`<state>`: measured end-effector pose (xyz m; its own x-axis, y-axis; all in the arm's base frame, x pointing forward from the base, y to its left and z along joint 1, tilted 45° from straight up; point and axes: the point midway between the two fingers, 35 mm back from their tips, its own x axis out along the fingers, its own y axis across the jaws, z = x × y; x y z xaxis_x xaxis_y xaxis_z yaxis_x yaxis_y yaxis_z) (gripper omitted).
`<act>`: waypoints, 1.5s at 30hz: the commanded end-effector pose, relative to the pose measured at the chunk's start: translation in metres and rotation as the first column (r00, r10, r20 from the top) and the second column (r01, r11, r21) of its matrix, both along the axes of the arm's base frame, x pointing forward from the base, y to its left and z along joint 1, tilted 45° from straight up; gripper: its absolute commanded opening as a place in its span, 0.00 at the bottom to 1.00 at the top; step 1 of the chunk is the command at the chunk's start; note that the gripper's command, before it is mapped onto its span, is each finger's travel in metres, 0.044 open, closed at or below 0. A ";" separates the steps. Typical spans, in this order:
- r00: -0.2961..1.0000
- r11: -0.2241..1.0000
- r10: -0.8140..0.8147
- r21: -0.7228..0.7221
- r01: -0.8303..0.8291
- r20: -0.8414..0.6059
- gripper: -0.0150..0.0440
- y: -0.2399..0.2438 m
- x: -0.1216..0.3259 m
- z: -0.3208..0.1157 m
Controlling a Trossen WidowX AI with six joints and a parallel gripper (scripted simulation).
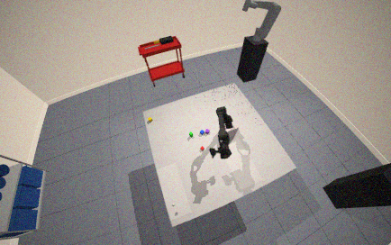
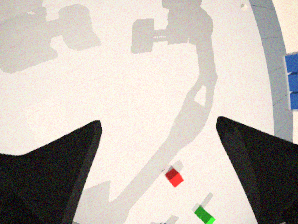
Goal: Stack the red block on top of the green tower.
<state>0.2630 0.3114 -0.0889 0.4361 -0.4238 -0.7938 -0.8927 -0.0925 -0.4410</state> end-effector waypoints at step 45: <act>0.347 0.418 -0.893 0.239 0.877 0.287 1.00 -0.234 0.084 0.030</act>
